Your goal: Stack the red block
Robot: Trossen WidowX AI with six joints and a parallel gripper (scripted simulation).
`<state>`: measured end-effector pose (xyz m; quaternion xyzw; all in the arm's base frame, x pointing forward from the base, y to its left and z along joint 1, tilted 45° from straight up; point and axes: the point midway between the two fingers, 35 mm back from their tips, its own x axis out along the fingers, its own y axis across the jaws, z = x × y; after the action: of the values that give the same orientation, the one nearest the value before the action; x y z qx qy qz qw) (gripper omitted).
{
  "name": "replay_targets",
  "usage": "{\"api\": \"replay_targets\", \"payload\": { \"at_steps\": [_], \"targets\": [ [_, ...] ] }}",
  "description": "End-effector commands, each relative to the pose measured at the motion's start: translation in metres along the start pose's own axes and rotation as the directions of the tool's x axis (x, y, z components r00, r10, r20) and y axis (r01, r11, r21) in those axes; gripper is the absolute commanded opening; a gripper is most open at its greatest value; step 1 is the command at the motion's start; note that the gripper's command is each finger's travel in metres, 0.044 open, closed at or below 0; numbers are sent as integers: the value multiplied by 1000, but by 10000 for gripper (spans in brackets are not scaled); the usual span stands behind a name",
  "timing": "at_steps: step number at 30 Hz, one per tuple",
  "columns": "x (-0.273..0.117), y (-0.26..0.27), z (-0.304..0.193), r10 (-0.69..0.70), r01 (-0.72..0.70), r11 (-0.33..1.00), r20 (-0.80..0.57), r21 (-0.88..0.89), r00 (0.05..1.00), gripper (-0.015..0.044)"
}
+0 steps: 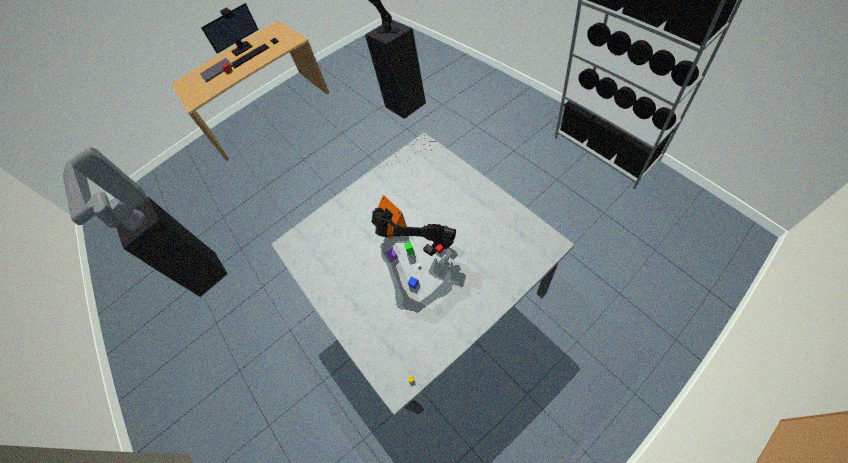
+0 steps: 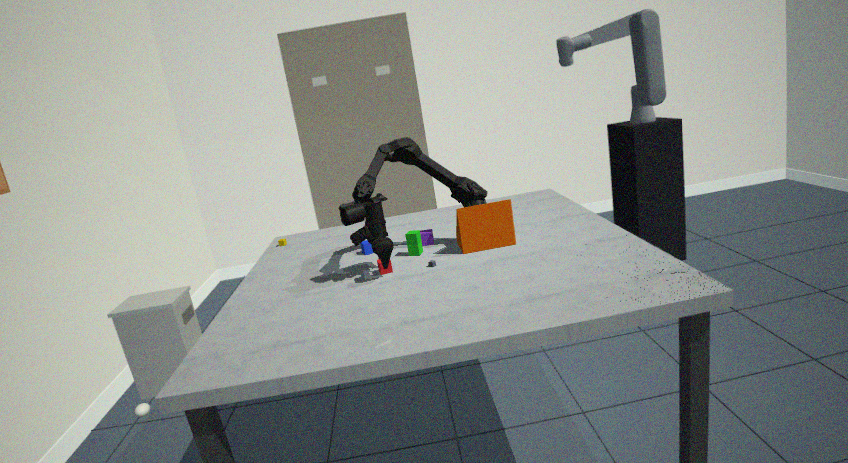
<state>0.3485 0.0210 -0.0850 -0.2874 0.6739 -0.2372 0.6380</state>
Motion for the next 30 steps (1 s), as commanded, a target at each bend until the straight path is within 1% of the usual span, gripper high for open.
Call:
{"api": "replay_targets", "payload": {
  "at_steps": [1,7,23,30],
  "targets": [
    [9,-2,-3,-7,7,1000,-9,-5,1000,440],
    [18,-2,-4,-7,7,1000,-9,-5,1000,440],
    [17,-2,-4,-3,3,1000,-7,-2,1000,440],
    [17,-2,-4,-3,3,1000,-7,-2,1000,256]
  ]
}}
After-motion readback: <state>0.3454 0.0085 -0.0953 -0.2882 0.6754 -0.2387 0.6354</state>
